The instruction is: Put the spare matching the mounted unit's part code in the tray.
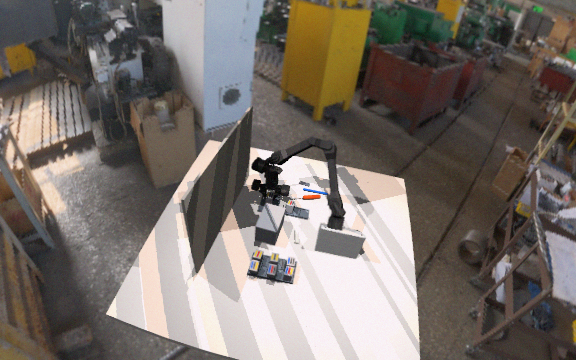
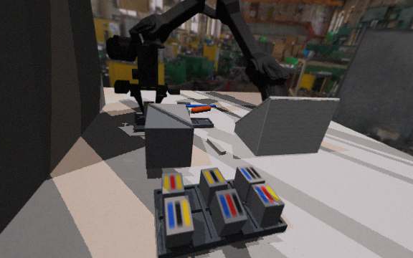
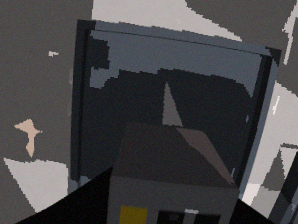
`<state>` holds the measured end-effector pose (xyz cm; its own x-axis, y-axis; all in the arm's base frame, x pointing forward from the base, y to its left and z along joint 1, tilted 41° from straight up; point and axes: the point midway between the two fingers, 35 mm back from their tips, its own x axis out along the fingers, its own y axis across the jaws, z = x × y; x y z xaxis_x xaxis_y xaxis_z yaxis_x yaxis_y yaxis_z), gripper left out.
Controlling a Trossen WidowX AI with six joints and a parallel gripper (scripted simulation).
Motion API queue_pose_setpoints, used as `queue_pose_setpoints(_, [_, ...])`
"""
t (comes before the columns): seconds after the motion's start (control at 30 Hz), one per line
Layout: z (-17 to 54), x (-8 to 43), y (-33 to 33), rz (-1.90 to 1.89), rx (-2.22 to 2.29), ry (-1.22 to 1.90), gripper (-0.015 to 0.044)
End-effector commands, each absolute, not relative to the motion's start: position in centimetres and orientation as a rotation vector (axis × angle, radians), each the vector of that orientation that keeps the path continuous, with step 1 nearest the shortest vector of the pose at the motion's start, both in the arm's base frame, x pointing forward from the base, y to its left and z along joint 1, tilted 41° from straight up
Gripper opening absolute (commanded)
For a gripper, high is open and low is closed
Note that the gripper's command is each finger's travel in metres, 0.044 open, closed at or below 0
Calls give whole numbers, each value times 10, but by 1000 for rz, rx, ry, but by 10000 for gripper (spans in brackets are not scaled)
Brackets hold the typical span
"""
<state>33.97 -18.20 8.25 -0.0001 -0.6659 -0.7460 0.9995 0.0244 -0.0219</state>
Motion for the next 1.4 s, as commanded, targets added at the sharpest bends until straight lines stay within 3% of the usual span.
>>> queue_pose_setpoints(0.0, [78, 338, -184, -1452, 632, 688, 0])
queue_pose_setpoints(0.27, [73, 337, -189, -1452, 630, 687, 0])
queue_pose_setpoints(0.83, [76, 338, -188, -1456, 630, 679, 440])
queue_pose_setpoints(1.1, [153, 337, -118, -1451, 634, 691, 440])
queue_pose_setpoints(1.37, [153, 341, -116, -1431, 639, 689, 440])
